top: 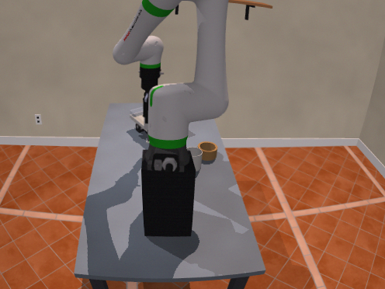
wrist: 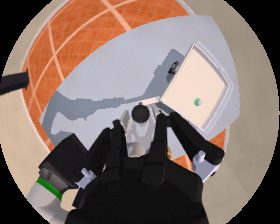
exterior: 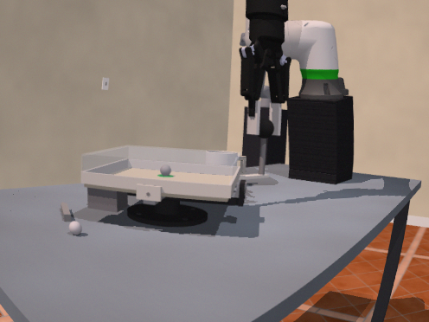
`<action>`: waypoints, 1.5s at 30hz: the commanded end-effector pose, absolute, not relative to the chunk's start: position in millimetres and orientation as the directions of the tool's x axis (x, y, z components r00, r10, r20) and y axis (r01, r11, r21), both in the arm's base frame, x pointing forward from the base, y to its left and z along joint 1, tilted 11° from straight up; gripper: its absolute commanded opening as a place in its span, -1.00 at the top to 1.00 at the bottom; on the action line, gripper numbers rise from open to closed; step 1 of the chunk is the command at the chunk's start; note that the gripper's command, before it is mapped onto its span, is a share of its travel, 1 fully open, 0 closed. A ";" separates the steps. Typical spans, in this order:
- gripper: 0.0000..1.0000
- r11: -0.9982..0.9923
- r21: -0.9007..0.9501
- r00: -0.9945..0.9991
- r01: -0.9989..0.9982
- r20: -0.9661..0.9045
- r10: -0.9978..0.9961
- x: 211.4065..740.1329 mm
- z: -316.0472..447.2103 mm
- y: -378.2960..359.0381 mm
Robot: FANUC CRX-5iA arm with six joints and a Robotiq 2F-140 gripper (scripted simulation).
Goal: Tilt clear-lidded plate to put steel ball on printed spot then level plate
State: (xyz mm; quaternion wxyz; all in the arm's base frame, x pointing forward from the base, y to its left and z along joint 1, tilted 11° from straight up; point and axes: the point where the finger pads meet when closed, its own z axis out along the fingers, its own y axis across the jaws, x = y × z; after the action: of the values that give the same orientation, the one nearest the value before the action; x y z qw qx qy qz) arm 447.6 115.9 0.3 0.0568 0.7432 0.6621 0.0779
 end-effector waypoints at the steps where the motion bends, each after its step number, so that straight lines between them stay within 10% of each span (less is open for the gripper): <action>1: 0.15 -0.117 0.188 0.111 0.975 0.041 0.993 447.4 1.9 115.9; 39: 0.15 -0.117 0.188 0.111 0.975 0.041 0.993 440.0 39.9 115.2; 40: -1.00 -0.117 0.188 0.111 0.975 0.041 0.993 440.0 39.9 115.2; 45: -1.00 -0.117 0.188 0.111 0.975 0.041 0.993 440.0 39.9 115.2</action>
State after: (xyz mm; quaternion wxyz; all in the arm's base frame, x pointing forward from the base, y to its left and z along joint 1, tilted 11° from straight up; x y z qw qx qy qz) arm 439.9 115.1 39.7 0.0568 0.7432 0.6621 0.0779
